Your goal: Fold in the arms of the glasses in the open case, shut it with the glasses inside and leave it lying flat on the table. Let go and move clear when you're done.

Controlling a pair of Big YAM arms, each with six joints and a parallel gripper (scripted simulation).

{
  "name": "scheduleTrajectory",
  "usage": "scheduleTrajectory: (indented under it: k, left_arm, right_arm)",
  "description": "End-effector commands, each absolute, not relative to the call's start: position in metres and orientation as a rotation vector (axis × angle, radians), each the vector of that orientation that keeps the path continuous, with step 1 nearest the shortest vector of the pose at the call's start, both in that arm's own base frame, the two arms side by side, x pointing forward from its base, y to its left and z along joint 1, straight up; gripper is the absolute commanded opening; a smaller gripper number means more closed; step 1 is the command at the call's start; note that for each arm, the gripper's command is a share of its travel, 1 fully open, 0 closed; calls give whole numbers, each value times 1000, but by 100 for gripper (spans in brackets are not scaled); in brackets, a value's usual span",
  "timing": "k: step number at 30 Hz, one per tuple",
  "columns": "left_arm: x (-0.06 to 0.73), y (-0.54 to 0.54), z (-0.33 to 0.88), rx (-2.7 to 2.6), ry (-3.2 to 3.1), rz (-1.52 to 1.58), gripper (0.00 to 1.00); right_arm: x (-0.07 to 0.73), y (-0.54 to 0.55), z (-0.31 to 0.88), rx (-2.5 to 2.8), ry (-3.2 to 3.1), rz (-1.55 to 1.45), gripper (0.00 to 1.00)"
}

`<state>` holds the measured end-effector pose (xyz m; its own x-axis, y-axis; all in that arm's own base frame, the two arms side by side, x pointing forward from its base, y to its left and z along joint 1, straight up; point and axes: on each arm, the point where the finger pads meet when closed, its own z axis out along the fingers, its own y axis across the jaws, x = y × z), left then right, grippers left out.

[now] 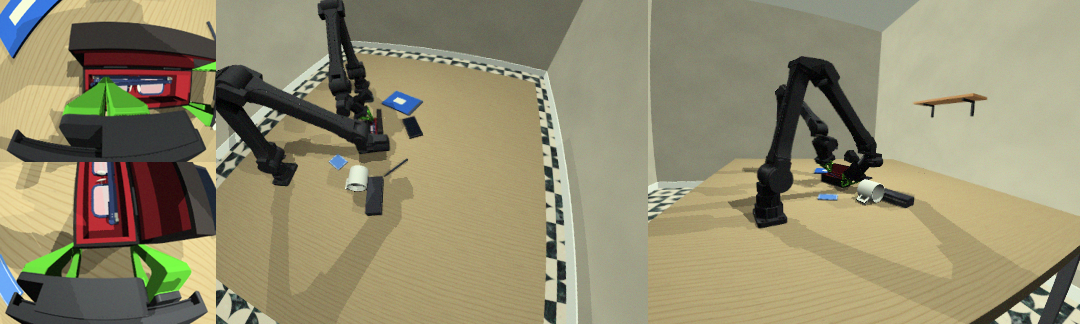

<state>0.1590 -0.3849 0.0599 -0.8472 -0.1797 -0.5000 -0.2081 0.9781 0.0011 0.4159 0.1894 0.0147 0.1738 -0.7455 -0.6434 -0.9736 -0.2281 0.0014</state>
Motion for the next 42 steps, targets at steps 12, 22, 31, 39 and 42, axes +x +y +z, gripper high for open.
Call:
scheduleTrajectory:
  k: [12,22,31,39,42]
  left_arm:
    - [154,-405,95,-297,2601,-29,0]
    - [140,-407,119,-297,2604,-31,0]
    - [128,-409,136,-293,2605,-17,0]
    - [143,-409,132,-297,2614,33,0]
    - [159,-411,137,-276,2636,23,0]
  right_arm:
    - [417,181,23,-2034,1637,729,57]
    - [417,181,23,-2034,1637,729,57]
    - [417,181,23,-2034,1637,729,57]
    - [417,181,23,-2034,1637,729,57]
    - [417,181,23,-2034,1637,729,57]
